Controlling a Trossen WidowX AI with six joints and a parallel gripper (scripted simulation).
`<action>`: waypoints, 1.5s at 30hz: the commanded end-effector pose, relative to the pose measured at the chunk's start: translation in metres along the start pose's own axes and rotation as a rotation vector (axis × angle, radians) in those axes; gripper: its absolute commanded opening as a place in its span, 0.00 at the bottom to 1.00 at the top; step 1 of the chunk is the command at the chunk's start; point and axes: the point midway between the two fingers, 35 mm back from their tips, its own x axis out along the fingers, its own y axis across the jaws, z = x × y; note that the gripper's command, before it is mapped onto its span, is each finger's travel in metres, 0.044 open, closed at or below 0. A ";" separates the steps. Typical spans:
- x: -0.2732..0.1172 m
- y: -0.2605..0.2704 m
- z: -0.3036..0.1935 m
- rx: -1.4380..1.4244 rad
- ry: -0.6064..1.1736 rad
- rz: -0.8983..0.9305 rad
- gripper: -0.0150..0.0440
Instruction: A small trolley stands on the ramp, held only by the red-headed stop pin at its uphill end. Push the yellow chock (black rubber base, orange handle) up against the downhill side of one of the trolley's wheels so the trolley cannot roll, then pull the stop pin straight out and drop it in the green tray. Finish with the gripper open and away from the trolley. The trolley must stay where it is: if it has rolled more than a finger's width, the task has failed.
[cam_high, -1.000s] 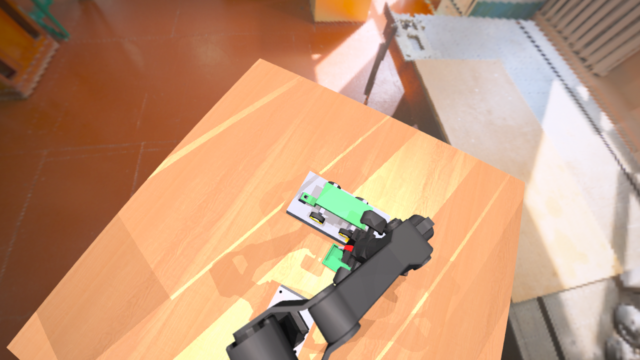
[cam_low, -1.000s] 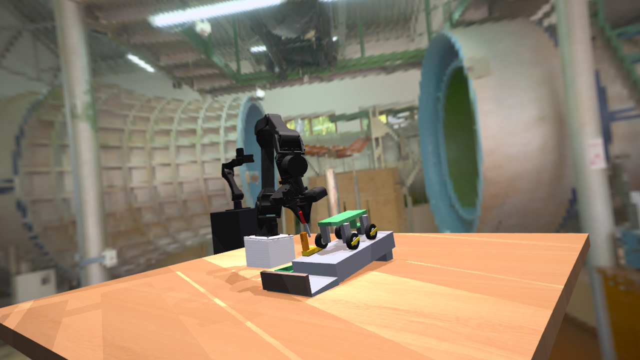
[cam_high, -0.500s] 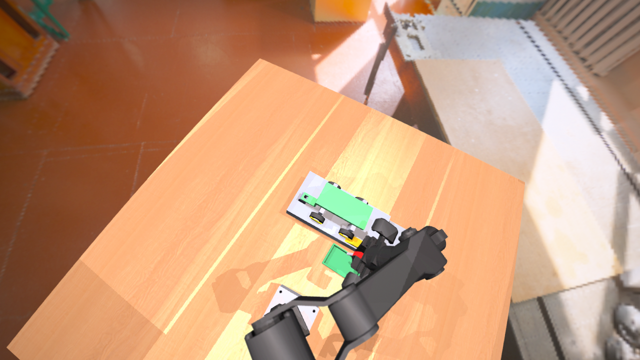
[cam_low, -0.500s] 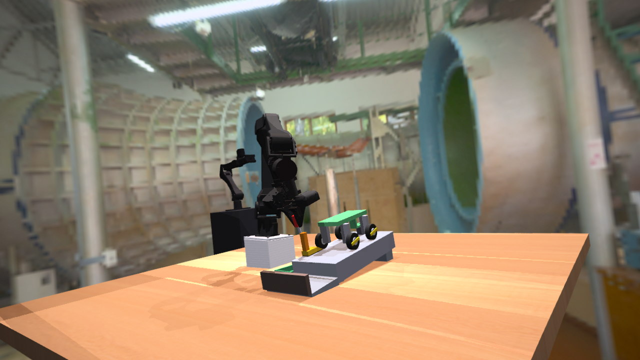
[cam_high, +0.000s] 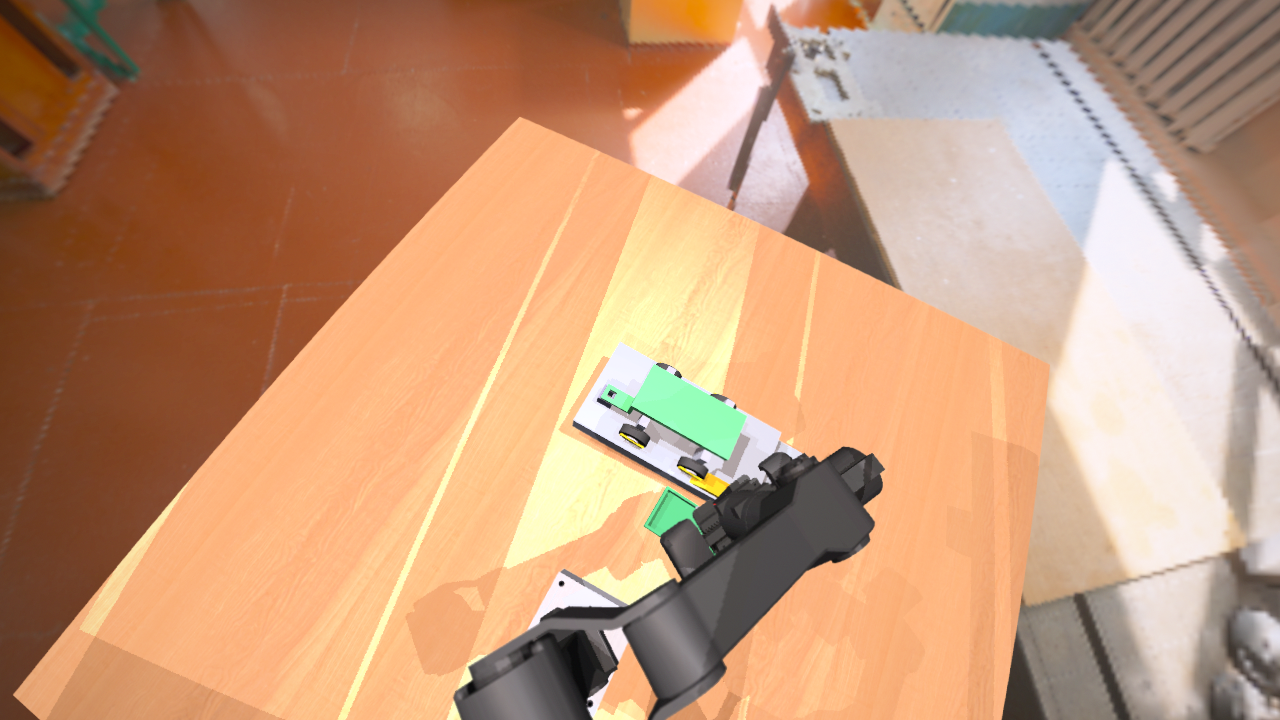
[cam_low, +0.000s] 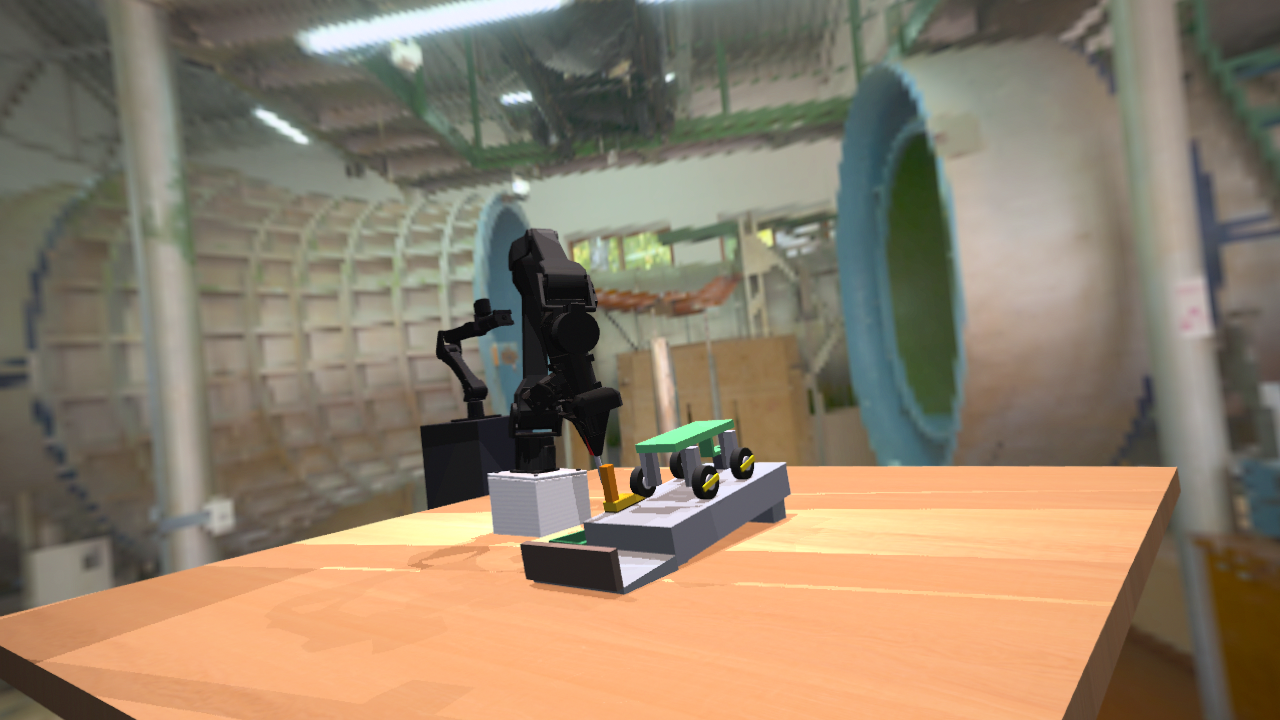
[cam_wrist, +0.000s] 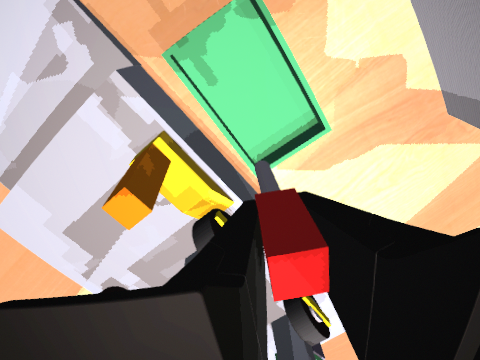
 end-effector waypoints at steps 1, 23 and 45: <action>-0.001 -0.001 -0.001 0.135 -0.017 0.031 0.25; -0.001 -0.002 -0.005 0.786 -0.099 0.109 0.25; 0.002 -0.005 -0.005 1.124 -0.131 0.174 0.25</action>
